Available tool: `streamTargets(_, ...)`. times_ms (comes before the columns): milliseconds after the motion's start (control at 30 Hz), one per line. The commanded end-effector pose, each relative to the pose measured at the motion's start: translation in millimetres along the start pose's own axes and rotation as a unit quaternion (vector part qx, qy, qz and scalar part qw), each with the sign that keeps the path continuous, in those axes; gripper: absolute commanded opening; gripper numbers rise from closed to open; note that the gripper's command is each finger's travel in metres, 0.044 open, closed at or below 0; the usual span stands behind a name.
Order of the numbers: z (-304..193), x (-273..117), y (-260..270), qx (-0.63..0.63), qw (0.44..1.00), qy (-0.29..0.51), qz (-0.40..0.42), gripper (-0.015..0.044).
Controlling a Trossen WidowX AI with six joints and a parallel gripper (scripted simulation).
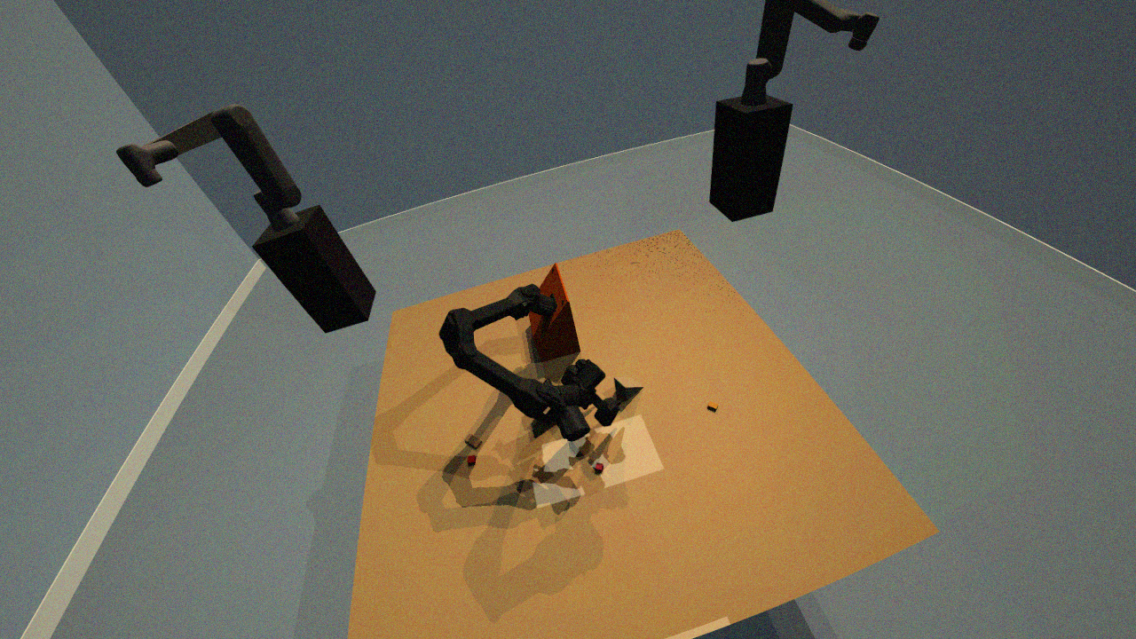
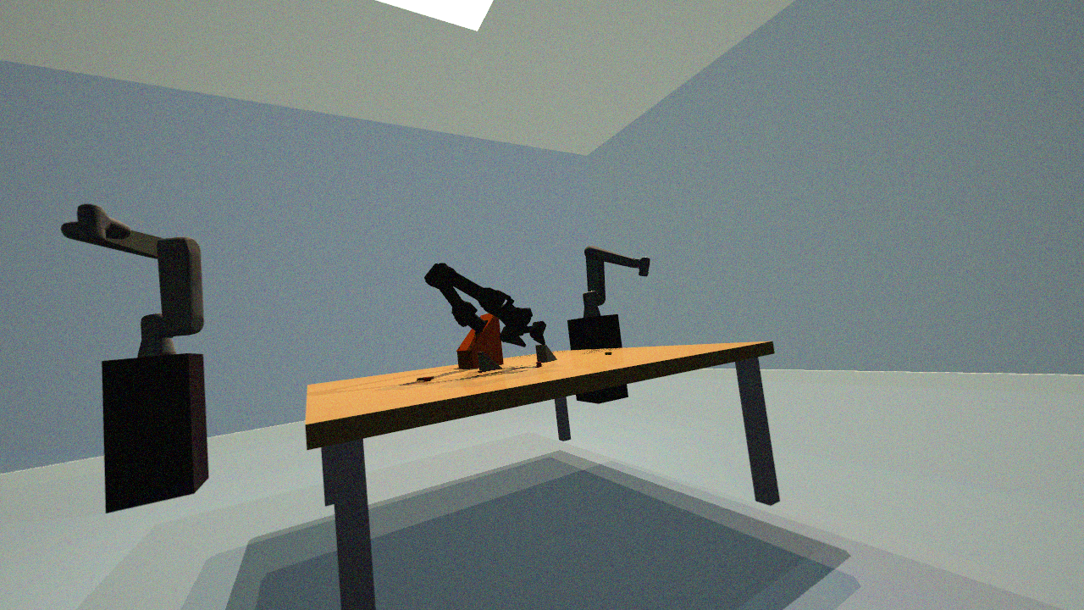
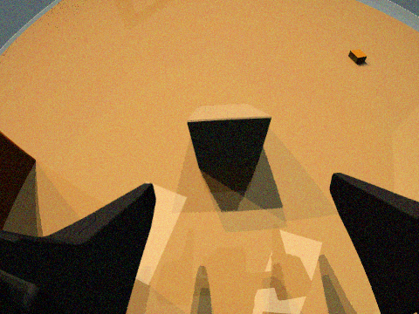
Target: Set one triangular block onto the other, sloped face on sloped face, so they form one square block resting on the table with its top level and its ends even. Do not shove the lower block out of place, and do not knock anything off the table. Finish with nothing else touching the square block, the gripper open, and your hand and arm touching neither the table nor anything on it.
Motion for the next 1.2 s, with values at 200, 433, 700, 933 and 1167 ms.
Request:
streamTargets(200,0,20,1,-0.002,1.000,-0.003,0.006,0.0440)
streamTargets(433,0,32,1,-0.002,1.000,-0.003,0.006,0.0440)
streamTargets(700,0,45,1,-0.002,1.000,-0.003,0.006,0.0440)
streamTargets(933,1,56,2,-0.002,1.000,-0.003,0.006,0.0440)
streamTargets(1167,1,68,3,-0.002,1.000,-0.003,0.006,0.0440)
Point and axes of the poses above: the point midway between the two fingers, 35 mm back from their tips, its own x axis out along the fingers, its own y axis across the jaws, z = x × y, the point moved 7 cm from there along -x, back along the fingers, and after that the axes turned 8 degrees about x, right-handed, at the moved point
